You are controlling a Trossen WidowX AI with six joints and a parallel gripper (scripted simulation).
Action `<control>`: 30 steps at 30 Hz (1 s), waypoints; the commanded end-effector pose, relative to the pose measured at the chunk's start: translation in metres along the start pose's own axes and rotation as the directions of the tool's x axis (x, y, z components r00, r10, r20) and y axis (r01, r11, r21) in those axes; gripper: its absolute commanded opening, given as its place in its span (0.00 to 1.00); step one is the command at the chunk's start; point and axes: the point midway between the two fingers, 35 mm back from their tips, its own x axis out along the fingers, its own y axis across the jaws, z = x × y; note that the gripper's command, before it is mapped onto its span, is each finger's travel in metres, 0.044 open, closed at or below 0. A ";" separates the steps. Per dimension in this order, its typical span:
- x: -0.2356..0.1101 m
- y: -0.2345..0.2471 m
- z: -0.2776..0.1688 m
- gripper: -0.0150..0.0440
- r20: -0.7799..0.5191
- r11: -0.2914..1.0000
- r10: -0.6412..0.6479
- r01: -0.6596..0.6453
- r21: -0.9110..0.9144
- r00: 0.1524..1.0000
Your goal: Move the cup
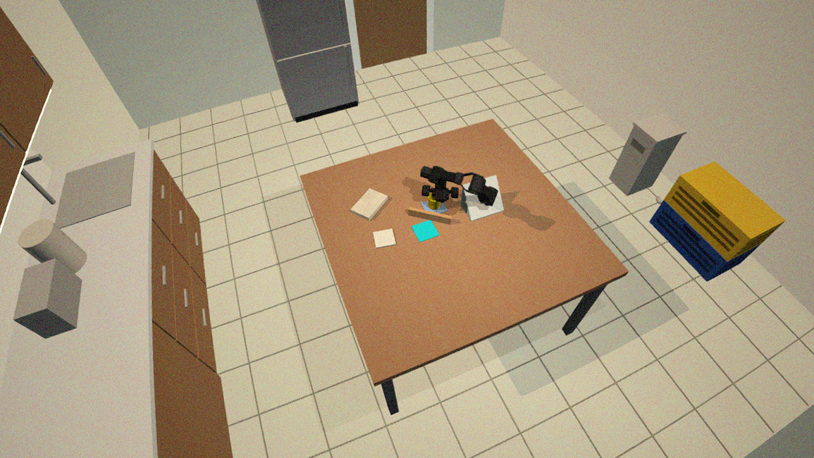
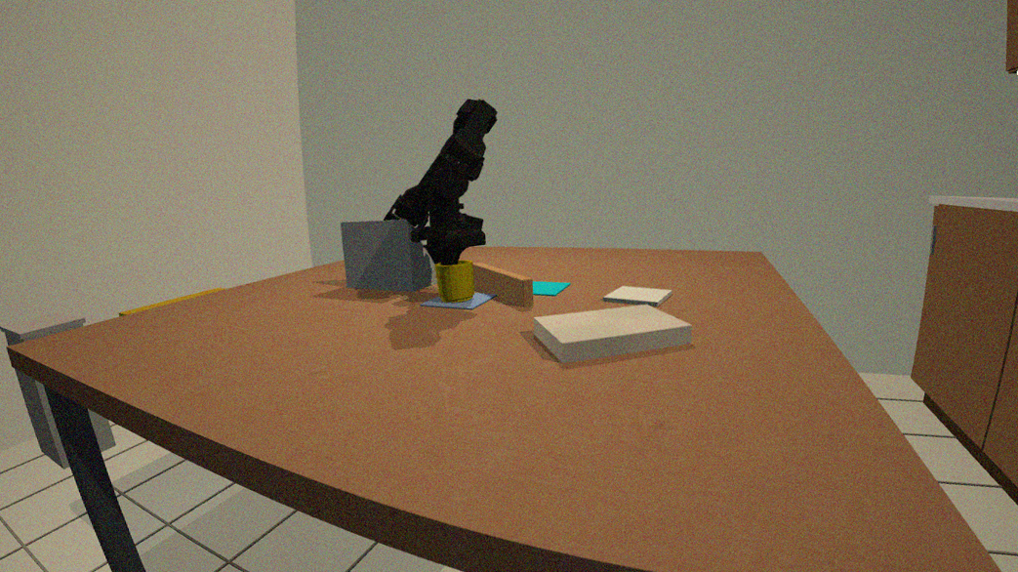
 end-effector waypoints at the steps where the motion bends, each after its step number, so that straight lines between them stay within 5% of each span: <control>1: 0.000 0.000 0.000 0.29 0.000 1.000 0.000 0.000 -0.001 1.000; 30: -0.075 -0.001 0.001 0.25 0.002 1.000 -0.003 0.003 0.004 1.000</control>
